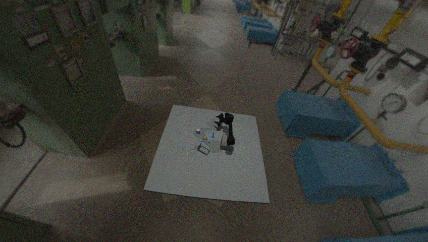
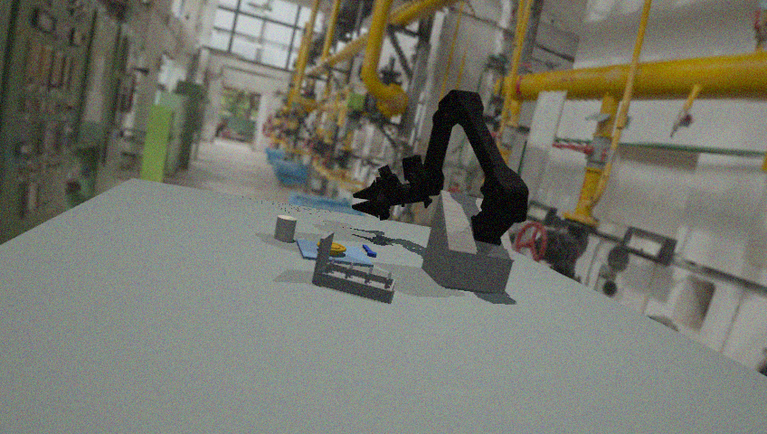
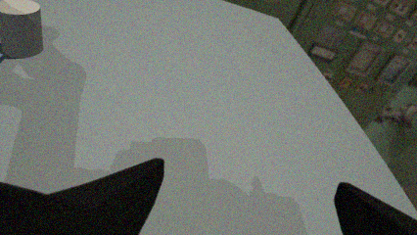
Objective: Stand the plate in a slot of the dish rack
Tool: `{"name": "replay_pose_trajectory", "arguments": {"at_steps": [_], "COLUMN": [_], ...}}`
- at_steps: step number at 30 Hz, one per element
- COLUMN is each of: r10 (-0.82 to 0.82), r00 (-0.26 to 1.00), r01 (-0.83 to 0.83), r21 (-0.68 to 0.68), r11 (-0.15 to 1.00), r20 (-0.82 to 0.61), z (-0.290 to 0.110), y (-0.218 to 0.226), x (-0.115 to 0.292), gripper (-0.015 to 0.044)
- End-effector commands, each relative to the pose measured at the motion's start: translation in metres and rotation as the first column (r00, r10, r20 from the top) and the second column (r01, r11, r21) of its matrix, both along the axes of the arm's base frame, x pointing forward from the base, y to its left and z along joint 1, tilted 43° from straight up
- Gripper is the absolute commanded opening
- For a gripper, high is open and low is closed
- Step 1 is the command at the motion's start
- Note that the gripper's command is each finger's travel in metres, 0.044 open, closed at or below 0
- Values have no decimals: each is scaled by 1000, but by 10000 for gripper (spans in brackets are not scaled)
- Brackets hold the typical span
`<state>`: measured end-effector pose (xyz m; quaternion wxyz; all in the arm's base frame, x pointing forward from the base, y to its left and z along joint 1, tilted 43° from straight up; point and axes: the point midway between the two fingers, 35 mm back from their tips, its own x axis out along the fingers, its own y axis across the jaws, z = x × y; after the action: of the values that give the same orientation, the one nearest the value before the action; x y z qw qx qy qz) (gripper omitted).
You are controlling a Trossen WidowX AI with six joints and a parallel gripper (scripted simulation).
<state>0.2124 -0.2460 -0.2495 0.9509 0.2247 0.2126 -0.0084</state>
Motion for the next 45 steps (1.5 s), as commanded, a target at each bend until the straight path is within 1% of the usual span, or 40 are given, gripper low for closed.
{"name": "replay_pose_trajectory", "arguments": {"at_steps": [1,8,15,21,26,34,42,45], "r10": [3,130,276,396,500,639,729,734], "r00": [1000,986,941,876,790,611,399,380], "r01": [-3,-121,-239,-327,-396,-485,-548,-553], "r21": [2,95,190,265,327,417,492,498], "r11": [1000,988,952,907,858,769,676,668], "r20": [-2,-100,-195,-275,-354,-467,-557,-562], "z": [0,15,38,62,88,137,192,197], "y": [0,12,39,71,103,160,217,221], "x": [1,40,78,104,119,127,112,110], "gripper": [400,400,400,400,400,400,400,400]}}
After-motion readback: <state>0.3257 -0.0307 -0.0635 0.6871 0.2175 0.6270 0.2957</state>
